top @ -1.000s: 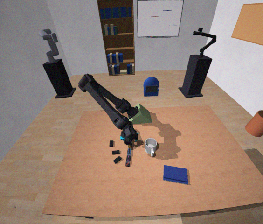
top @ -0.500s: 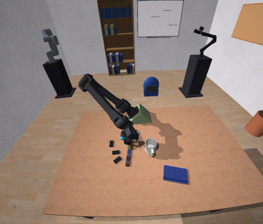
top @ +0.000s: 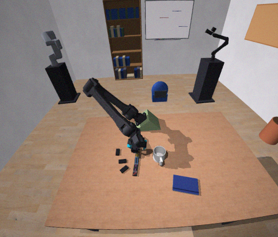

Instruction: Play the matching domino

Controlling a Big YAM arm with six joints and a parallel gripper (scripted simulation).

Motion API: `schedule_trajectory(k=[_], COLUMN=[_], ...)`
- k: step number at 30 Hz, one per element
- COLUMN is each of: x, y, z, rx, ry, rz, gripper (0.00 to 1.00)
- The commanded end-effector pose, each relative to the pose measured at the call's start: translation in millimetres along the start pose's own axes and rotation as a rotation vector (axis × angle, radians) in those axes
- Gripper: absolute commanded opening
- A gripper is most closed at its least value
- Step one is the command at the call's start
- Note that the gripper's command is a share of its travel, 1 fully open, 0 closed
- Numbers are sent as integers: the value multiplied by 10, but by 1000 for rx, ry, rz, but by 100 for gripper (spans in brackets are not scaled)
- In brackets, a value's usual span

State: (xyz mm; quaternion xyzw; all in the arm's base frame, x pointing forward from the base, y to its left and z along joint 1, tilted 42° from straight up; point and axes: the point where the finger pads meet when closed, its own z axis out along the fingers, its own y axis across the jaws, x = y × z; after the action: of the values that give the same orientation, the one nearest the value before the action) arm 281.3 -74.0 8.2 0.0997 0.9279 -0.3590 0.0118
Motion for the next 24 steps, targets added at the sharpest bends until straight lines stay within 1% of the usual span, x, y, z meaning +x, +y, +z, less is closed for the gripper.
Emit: schedule_trajectory(k=[1,2,3,12,19,20,24], x=[-231,-231,-41,-223,-223,-99,-132], y=[43,43,7,37,37,21,24], z=[-207,-207,-100,-843,-843,-708,-759], rx=[-23,-23,-4,-21,-21,-13,-19], ry=[-59,-59,-11,-57,-57,-35,-49], rz=[29,29,5,30,30,-11,4], gripper=[93,93,93,93,93,93,93])
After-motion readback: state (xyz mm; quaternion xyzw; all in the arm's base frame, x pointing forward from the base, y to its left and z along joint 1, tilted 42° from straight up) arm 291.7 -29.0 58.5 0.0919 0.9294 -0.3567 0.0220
